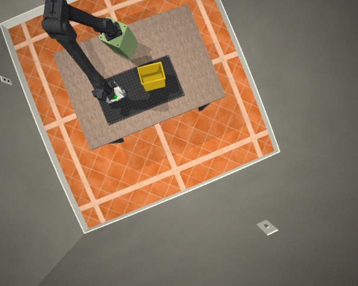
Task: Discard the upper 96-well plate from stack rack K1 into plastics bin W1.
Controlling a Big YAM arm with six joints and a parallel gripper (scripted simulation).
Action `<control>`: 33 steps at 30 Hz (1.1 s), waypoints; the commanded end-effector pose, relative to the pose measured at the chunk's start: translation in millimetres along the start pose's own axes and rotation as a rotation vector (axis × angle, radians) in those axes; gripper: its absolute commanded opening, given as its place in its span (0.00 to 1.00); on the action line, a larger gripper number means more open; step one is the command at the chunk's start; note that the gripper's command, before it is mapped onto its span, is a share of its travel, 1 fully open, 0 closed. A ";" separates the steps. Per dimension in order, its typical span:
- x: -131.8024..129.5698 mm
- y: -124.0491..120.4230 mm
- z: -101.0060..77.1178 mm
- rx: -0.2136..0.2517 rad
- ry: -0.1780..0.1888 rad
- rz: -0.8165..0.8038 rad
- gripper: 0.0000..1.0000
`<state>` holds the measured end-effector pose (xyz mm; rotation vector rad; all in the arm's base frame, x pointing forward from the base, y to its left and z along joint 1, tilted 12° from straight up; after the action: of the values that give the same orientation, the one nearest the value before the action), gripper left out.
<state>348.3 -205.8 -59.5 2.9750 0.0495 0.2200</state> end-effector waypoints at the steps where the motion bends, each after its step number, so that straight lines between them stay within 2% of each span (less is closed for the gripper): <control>1: 9.1 11.5 9.6 -0.011 0.022 -0.001 0.00; 10: 9.1 11.5 9.6 -0.011 0.022 -0.001 0.00; 13: 10.0 10.8 4.4 -0.011 0.023 -0.004 0.00; 15: 7.7 8.4 -2.6 -0.002 0.010 -0.007 0.00; 16: 11.6 11.0 -13.0 -0.014 0.030 -0.007 0.00; 21: 3.5 4.0 -19.3 -0.006 0.013 -0.012 0.00; 27: 8.7 5.5 -27.2 -0.011 0.022 -0.011 0.00; 33: 5.2 0.9 -36.1 -0.006 0.014 -0.011 0.00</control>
<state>345.1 -203.3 -37.7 2.9813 0.0517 0.2164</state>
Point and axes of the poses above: the point where the finger pads meet when closed, its own z axis out along the fingers, its own x axis across the jaws, y = z × x, the point moved 5 cm from there along -z, back along the fingers, and after that the axes turned 1 degree about z, right-handed, at the moved point
